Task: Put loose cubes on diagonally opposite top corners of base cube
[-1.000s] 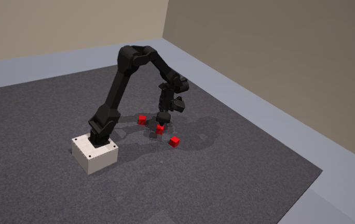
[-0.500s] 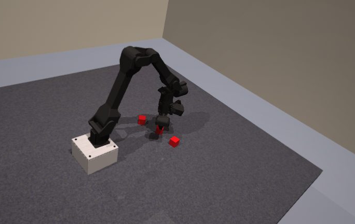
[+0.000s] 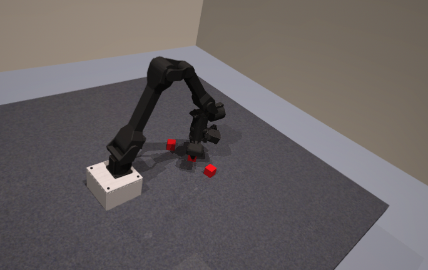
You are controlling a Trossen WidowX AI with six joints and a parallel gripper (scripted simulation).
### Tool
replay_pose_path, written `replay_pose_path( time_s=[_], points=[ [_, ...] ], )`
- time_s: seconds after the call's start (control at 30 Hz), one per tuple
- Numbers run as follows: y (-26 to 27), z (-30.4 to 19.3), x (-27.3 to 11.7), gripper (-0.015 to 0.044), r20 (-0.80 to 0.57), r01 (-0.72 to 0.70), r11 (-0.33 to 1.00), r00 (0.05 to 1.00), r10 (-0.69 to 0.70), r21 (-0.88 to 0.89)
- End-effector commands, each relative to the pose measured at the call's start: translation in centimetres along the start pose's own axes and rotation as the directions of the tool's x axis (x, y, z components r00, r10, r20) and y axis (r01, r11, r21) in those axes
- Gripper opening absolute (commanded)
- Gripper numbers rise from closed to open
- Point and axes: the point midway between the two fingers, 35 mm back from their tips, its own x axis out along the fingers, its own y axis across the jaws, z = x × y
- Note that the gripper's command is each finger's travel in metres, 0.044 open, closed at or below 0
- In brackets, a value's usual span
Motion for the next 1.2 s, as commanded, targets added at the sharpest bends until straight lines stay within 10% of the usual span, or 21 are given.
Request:
replay_pose_path(
  time_s=[0.0, 1.17],
  points=[
    [-0.2, -0.2, 0.3, 0.0107, -0.007, 0.002, 1.0, 1.0, -0.002, 0.006],
    [0.2, 0.1, -9.3, 0.0105, -0.007, 0.002, 1.0, 1.0, -0.002, 0.006]
  ],
)
